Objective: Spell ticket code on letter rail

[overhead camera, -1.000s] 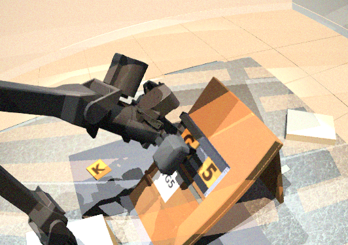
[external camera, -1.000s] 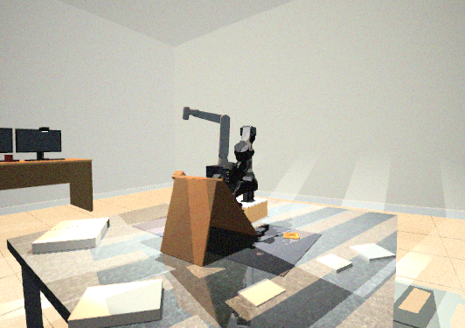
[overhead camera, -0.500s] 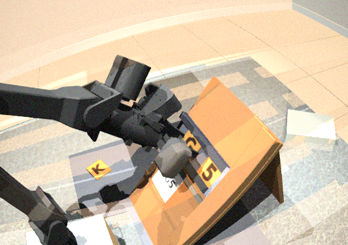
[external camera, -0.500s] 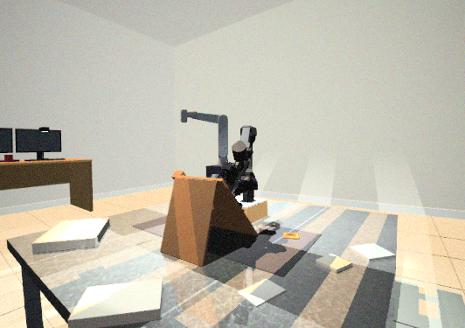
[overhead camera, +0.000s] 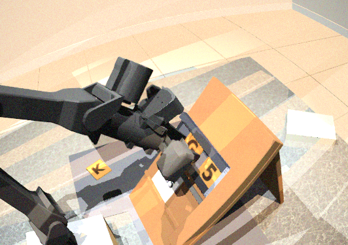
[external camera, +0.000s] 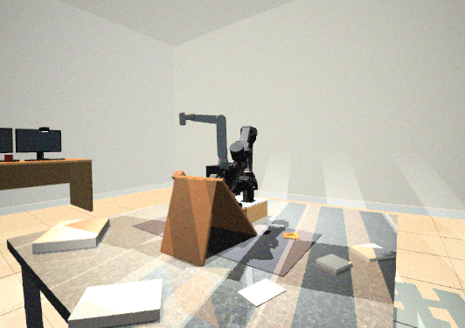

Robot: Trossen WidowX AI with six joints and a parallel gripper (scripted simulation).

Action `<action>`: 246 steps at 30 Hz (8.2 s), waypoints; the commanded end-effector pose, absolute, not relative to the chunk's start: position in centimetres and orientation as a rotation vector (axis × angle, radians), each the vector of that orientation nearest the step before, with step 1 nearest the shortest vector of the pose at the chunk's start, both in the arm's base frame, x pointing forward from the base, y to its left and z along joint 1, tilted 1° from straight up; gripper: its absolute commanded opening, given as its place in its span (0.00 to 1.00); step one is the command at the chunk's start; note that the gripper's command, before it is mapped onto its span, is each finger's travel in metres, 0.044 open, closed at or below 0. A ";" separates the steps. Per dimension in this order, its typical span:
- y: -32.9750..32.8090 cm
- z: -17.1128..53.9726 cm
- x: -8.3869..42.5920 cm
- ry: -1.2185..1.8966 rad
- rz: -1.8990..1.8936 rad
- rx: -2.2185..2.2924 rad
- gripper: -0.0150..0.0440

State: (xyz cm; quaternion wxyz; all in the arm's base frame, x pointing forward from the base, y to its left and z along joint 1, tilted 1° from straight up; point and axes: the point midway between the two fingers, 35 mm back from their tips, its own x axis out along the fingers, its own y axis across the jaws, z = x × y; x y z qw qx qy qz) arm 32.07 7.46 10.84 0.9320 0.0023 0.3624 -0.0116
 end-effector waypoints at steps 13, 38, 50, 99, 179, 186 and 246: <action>6.6 10.9 32.1 0.740 -0.020 0.005 0.25; 6.2 11.5 31.3 0.740 -0.020 0.004 0.75; 6.2 12.2 30.5 0.741 -0.020 0.004 0.75; 6.3 13.6 28.8 0.745 -0.015 0.003 0.25; 9.7 12.5 33.9 1.430 -0.017 0.014 0.25; 9.7 12.2 34.2 1.430 -0.017 0.014 0.25; 8.4 13.4 32.8 1.431 -0.018 0.013 0.25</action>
